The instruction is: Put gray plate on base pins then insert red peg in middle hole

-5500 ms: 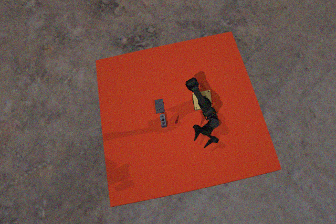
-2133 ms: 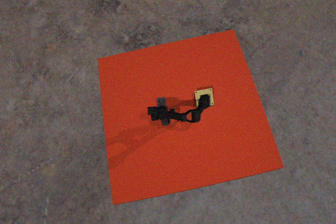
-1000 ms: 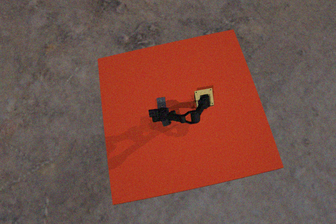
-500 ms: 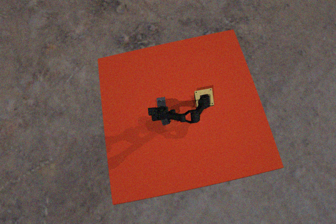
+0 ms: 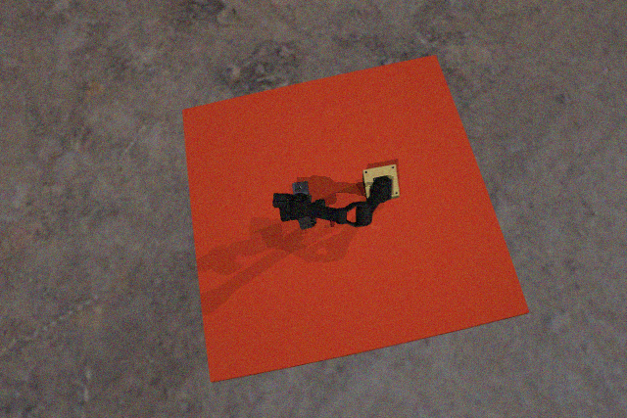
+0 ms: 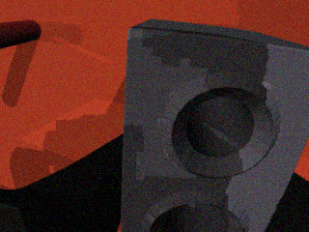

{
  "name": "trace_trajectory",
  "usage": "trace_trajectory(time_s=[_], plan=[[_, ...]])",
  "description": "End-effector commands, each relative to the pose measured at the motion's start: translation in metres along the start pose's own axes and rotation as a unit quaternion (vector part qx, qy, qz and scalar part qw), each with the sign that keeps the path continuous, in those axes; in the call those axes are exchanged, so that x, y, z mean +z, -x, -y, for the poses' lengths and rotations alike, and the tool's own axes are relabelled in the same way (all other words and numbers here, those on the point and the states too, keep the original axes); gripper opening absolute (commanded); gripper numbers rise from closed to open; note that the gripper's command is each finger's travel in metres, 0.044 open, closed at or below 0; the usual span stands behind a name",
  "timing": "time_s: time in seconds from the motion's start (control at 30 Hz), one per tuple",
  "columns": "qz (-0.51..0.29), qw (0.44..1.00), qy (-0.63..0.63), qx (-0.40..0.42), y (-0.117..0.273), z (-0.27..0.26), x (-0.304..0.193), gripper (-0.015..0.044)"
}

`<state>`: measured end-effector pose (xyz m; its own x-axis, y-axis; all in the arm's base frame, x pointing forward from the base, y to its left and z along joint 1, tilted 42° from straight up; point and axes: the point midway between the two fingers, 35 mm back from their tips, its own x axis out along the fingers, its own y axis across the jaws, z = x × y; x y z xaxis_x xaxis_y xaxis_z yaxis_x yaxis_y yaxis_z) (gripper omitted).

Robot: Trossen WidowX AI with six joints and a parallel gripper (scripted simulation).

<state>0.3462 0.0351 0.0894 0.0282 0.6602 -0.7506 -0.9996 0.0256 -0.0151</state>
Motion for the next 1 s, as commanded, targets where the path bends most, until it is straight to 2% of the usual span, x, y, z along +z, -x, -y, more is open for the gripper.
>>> trace_trajectory(time_s=[0.0,0.6,0.97], plan=[[-0.004,1.0,0.003,-0.002,0.016,0.002,-0.002,0.0],[-0.001,1.0,0.003,-0.001,0.071,-0.006,-0.004,0.0],[-0.001,1.0,0.001,-0.002,0.06,0.0,-0.024,0.0]])
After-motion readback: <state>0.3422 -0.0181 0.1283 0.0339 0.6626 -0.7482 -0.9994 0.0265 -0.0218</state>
